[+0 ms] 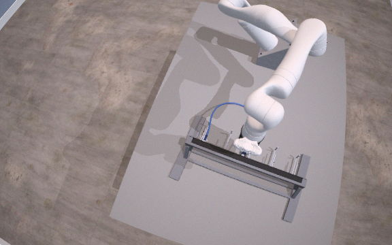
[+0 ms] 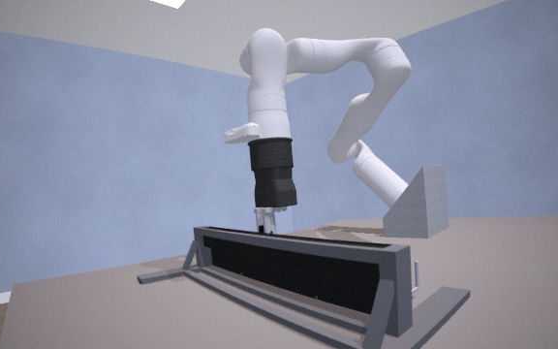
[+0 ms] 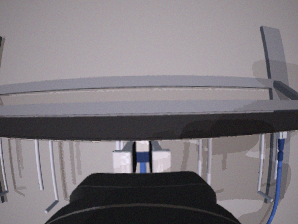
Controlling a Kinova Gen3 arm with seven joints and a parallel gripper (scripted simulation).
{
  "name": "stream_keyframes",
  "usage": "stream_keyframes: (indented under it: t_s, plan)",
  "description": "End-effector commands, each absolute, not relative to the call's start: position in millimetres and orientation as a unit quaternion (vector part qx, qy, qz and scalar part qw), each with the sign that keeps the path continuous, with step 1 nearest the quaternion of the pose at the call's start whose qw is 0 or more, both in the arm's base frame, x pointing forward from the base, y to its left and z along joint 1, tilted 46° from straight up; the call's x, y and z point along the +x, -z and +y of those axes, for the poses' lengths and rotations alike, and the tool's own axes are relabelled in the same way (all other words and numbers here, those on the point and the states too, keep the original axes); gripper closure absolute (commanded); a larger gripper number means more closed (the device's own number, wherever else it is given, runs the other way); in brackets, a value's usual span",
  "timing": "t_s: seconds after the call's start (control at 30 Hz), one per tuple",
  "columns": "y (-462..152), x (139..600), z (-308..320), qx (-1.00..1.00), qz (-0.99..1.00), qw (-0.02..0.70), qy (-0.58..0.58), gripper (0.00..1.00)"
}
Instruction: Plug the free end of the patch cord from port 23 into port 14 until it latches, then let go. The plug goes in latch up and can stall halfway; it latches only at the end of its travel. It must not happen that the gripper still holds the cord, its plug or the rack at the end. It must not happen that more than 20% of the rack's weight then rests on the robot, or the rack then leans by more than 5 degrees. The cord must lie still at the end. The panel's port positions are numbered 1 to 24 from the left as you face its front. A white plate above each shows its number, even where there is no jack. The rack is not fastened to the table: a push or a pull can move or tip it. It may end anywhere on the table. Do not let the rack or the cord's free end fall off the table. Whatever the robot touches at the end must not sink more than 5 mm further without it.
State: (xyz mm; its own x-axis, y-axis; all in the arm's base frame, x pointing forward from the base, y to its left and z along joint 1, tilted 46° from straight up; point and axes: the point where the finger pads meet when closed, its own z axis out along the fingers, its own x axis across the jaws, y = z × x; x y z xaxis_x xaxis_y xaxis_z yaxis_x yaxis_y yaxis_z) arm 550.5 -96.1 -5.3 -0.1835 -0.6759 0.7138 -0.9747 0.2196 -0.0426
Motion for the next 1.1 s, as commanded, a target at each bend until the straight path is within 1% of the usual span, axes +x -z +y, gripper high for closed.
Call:
stream_keyframes:
  t_s: [0.0,1.07]
  plan:
    - [8.5,550.3,-97.9,0.571,-0.724,0.291,-0.255,0.27]
    - [6.2,551.9,-95.0,0.572,-0.724,0.289,-0.256,0.27]
